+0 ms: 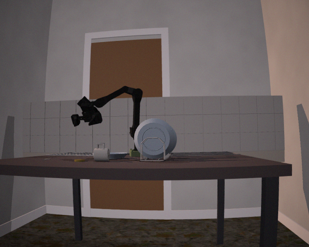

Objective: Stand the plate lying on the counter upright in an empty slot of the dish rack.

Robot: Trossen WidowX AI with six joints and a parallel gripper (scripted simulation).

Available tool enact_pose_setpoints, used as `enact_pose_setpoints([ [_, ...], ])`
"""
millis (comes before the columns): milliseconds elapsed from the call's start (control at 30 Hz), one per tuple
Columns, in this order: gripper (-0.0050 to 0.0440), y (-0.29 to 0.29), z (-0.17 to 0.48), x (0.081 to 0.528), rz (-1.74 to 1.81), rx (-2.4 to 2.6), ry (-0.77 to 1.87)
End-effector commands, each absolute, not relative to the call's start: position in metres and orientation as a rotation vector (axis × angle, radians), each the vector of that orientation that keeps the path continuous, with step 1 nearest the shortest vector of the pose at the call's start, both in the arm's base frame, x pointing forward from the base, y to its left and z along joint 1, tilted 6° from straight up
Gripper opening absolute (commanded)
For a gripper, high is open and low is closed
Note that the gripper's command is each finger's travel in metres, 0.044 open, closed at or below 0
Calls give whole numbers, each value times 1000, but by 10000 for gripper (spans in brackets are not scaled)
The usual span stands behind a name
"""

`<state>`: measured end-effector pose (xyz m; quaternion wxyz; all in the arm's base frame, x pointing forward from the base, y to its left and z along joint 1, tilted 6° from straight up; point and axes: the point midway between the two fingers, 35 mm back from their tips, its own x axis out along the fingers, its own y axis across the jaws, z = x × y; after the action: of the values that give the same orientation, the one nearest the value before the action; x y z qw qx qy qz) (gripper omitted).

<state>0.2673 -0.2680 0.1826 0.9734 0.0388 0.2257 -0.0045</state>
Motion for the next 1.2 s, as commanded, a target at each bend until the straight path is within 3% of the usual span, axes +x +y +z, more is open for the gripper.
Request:
enact_pose_setpoints([
  [0, 440, -261, 177, 253, 16, -48, 493],
  [1167, 440, -185, 123, 159, 401, -1056, 615],
])
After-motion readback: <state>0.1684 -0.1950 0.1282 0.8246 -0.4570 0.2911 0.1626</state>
